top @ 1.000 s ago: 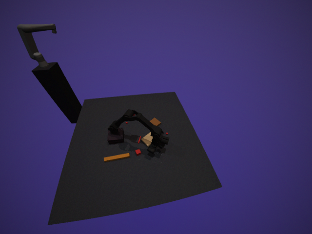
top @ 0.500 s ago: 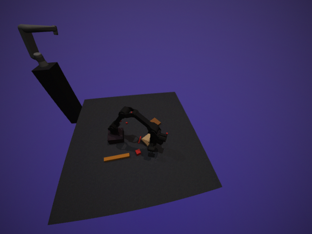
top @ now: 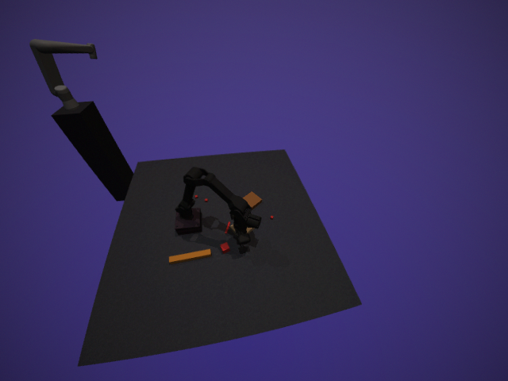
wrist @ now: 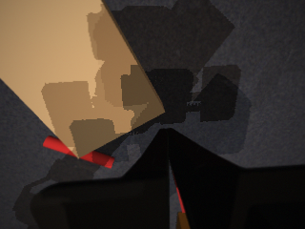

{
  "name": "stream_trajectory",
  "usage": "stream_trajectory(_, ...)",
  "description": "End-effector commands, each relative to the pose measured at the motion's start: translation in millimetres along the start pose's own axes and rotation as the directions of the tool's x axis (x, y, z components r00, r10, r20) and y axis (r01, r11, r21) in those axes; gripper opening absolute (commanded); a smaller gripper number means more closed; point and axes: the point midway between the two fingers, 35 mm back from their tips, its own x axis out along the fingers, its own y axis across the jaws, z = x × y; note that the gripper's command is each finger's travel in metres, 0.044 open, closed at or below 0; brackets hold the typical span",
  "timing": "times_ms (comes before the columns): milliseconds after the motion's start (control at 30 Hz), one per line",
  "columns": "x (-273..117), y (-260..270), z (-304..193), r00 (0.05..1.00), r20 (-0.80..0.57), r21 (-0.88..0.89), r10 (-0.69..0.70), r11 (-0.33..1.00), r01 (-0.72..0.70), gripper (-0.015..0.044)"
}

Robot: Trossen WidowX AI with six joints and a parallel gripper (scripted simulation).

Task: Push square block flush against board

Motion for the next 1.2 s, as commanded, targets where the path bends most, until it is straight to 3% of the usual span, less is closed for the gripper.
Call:
stream_trajectory(0,1.1,8.0,-12.3,1.0,-0.002,-0.121,0.003,0.993,-0.004,0.0)
stream_trajectory(333,5.4,28.5,-43.7,1.0,-0.006,-0.432,0.007,0.902,-0.009,0.0)
stream_trajectory(467,8.7,28.7,-44.1,1.0,-0.006,-0.437,0.007,0.899,-0.009,0.0)
stream_trajectory(633,60.8,29.6,-45.0,1.0,-0.006,-0.437,0.008,0.899,-0.01,0.0)
stream_trajectory(1167,60.4,33.8,-29.6,1.0,-0.006,-0.437,0.008,0.899,-0.01,0.0)
